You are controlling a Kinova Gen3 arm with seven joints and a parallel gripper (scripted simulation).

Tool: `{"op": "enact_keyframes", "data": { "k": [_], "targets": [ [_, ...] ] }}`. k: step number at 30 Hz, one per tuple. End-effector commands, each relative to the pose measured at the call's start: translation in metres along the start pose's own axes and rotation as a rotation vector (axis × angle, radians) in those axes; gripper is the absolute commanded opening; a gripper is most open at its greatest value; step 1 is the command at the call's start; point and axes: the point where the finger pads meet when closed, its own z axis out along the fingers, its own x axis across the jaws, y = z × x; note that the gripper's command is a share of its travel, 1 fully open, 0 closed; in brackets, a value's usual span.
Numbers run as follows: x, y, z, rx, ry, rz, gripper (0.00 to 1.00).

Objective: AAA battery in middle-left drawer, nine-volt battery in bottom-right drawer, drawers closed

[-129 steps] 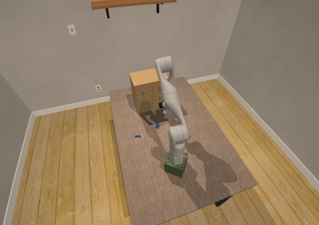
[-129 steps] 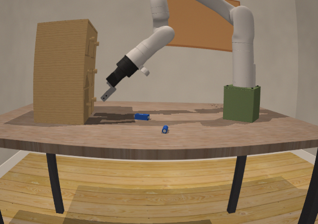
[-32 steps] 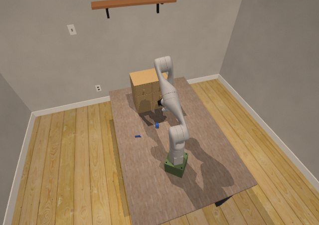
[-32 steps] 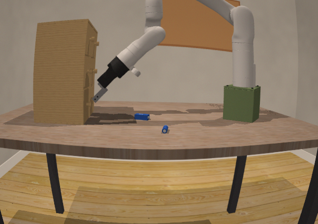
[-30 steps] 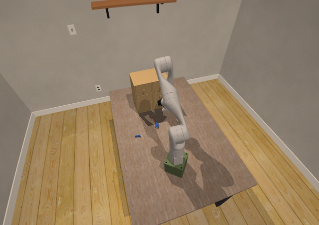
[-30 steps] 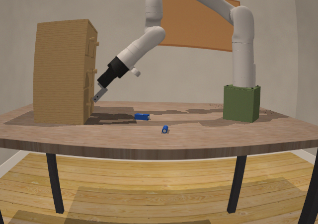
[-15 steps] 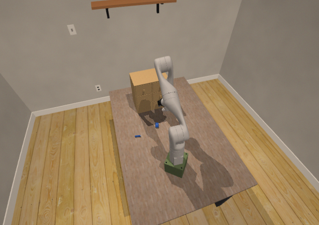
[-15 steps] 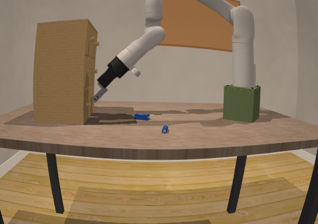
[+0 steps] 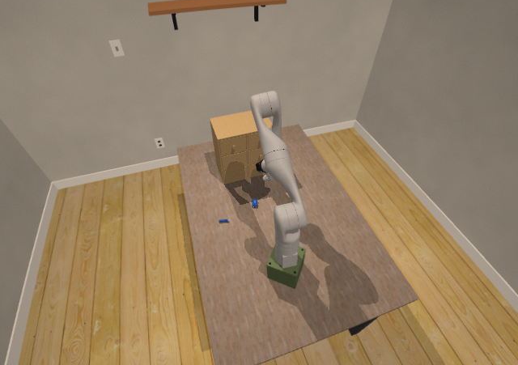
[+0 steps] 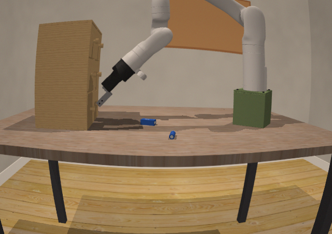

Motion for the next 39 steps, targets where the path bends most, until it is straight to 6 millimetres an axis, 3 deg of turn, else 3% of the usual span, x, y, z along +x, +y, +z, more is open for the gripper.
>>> {"op": "enact_keyframes", "data": {
  "k": [1, 39],
  "targets": [
    [-0.0001, 0.0012, -0.0002, -0.002, 0.000, 0.000, 0.37],
    [-0.0001, -0.0070, -0.0083, -0.002, 0.000, 0.000, 0.37]
  ]
}}
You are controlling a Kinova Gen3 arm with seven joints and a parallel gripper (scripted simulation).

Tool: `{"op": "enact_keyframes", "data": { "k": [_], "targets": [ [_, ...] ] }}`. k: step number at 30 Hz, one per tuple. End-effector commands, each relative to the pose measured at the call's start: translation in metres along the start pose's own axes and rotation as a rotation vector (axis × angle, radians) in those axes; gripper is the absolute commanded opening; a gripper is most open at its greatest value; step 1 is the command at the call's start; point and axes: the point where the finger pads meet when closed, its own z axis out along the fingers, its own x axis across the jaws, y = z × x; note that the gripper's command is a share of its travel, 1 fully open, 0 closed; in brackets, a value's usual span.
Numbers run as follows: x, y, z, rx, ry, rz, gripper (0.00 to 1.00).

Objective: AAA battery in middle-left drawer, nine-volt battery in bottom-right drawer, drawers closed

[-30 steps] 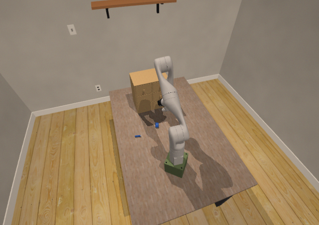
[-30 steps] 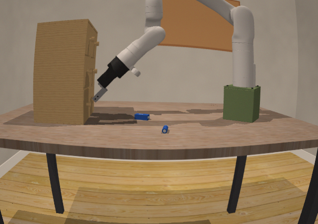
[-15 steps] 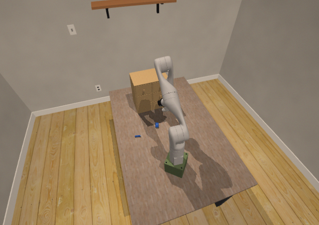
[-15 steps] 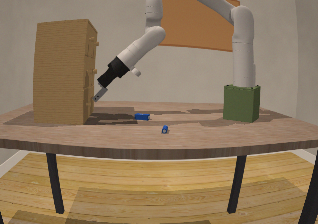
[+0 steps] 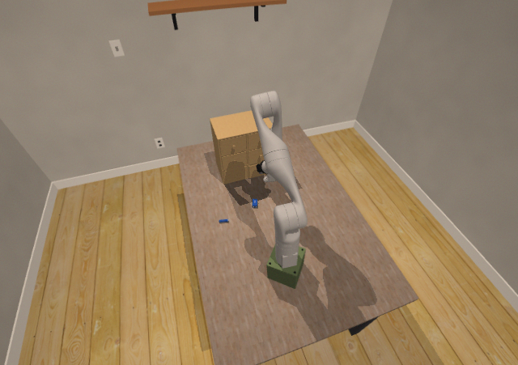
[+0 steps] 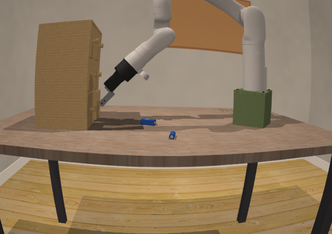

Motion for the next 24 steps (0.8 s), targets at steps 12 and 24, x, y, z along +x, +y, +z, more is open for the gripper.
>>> {"op": "enact_keyframes", "data": {
  "k": [12, 24],
  "targets": [
    [0.000, -0.011, -0.012, -0.001, -0.001, 0.001, 0.37],
    [0.000, -0.022, -0.023, -0.001, -0.001, 0.001, 0.37]
  ]
}}
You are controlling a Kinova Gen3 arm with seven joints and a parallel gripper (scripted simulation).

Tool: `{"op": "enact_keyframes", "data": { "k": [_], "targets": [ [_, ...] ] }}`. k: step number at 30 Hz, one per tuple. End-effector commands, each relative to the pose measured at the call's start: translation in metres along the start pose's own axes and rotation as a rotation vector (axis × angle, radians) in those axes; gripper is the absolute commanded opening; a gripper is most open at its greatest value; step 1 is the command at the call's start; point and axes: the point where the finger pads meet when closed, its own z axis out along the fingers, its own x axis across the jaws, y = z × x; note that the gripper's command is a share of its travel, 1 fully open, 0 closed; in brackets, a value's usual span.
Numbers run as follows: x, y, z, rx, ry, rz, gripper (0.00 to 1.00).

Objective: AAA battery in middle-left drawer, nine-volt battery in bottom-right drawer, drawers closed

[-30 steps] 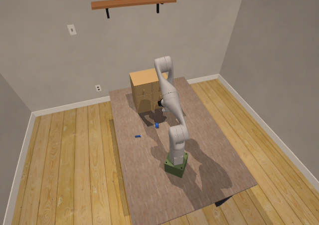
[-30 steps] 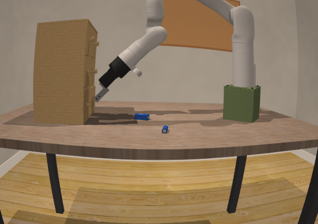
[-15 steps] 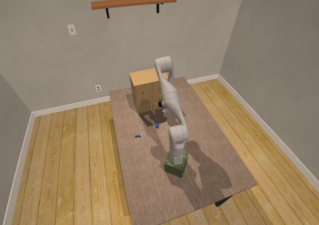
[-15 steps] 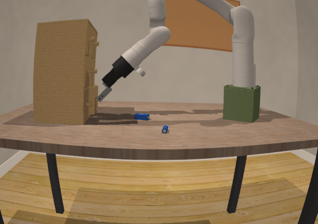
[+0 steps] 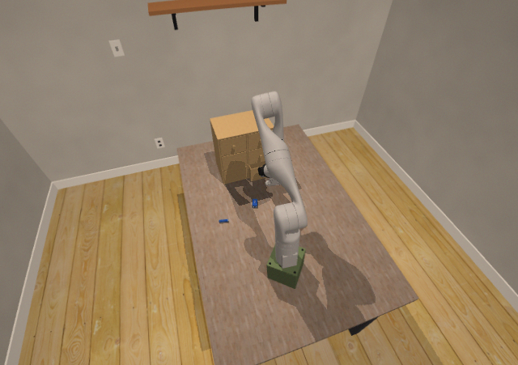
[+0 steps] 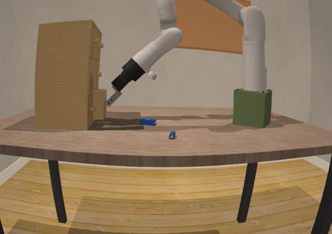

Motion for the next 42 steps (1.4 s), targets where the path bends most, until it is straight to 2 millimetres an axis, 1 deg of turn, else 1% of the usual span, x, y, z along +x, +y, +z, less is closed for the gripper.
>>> {"op": "enact_keyframes", "data": {
  "k": [1, 21, 42],
  "targets": [
    [-0.001, -0.005, -0.003, 0.005, -0.001, 0.002, 0.37],
    [-0.001, -0.019, -0.018, 0.005, -0.001, 0.002, 0.37],
    [-0.001, -0.024, -0.022, 0.005, -0.001, 0.002, 0.37]
  ]
}}
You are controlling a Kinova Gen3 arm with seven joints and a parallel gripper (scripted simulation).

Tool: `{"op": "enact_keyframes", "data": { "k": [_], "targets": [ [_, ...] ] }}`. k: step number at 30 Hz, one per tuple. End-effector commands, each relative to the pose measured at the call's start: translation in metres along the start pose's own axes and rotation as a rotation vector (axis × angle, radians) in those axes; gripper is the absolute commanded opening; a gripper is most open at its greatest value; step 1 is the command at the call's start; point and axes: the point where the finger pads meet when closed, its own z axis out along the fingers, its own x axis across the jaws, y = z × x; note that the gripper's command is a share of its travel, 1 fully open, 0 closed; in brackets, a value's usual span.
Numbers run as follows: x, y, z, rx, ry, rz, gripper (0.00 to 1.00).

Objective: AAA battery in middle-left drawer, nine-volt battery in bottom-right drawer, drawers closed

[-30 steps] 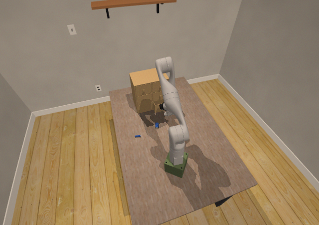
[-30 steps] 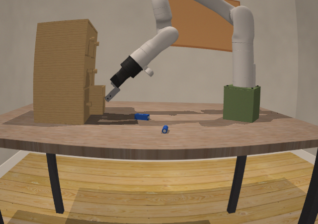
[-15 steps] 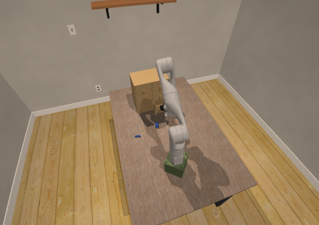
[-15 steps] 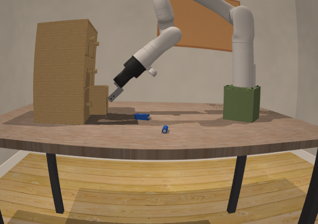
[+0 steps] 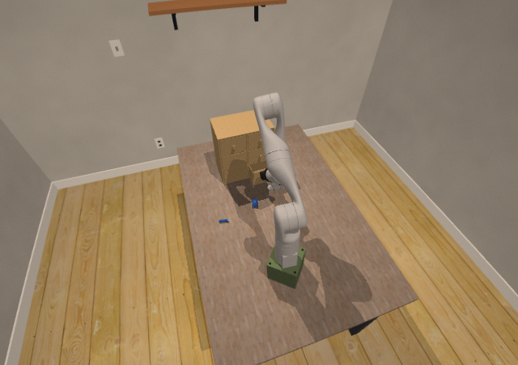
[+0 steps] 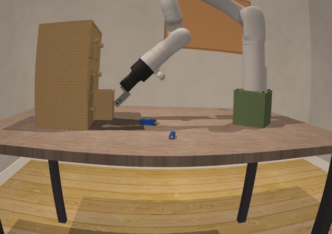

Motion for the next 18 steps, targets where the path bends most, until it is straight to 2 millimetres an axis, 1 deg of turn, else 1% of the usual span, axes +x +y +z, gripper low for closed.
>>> {"op": "enact_keyframes", "data": {
  "k": [1, 15, 16, 17, 18],
  "targets": [
    [-0.0001, -0.0004, -0.0003, 0.001, 0.000, 0.000, 0.37],
    [-0.0001, -0.0004, -0.0004, 0.001, 0.000, 0.000, 0.37],
    [-0.0001, -0.0004, -0.0004, 0.001, 0.000, 0.000, 0.43],
    [-0.0001, -0.0004, -0.0004, 0.001, 0.000, 0.000, 0.43],
    [-0.0001, -0.0004, -0.0004, 0.001, 0.000, 0.000, 0.49]
  ]
}}
